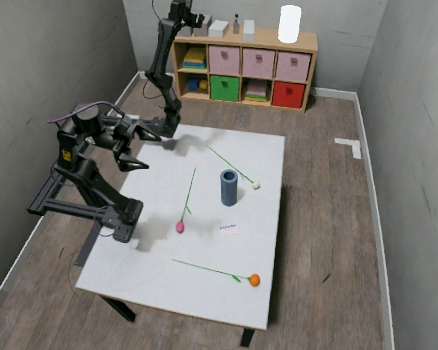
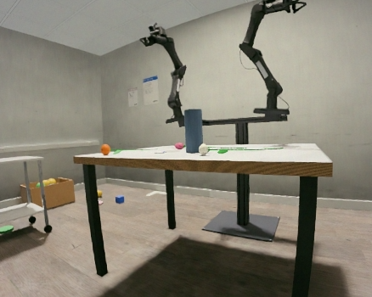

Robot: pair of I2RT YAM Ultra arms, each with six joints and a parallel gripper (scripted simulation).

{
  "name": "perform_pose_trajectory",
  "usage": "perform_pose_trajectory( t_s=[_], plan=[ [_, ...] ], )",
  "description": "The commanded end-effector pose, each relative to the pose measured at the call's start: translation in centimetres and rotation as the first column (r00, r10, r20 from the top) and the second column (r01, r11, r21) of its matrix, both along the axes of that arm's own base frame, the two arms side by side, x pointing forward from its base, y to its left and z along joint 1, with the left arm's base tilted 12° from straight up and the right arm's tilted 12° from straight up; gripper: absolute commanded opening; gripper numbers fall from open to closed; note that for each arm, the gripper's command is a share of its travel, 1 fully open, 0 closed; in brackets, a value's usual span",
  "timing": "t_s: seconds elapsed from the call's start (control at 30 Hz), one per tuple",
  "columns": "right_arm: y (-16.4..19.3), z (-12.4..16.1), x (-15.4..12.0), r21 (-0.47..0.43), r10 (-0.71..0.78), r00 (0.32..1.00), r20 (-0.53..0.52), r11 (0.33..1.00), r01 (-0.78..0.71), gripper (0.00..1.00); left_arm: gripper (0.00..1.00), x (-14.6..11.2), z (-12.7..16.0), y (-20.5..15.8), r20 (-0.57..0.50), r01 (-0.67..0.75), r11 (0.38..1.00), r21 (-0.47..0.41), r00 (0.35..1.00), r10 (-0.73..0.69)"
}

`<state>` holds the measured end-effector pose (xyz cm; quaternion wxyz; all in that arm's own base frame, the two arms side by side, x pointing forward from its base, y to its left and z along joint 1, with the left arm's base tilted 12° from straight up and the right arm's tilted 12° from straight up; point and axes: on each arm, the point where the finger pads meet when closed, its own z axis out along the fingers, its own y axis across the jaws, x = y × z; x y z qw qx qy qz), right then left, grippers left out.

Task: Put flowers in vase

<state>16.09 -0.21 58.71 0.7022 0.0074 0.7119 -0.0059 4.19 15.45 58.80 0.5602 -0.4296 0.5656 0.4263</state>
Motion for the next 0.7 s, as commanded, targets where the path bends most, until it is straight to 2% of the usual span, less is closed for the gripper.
perform_pose_trajectory(
  t_s=[0.0, 0.27, 0.67],
  plan=[
    [0.3, 1.1, -1.3, -0.007, 0.015, 0.999, 0.045, 1.000, -0.014, 1.00, 1.00, -1.0, 0.4, -0.4, 0.010, -0.056, 0.998, 0.012, 0.998, 0.056],
    [0.4, 1.1, -1.3, -0.007, 0.024, 0.999, 0.046, 1.000, -0.024, 1.00, 1.00, -2.6, 0.5, -0.2, 0.010, -0.159, 0.987, 0.014, 0.987, 0.159],
    [0.5, 1.1, -1.4, -0.007, 0.027, 0.999, 0.047, 1.000, -0.027, 1.00, 1.00, -3.6, 0.5, -0.2, 0.010, -0.227, 0.974, 0.014, 0.974, 0.227]
  ],
)
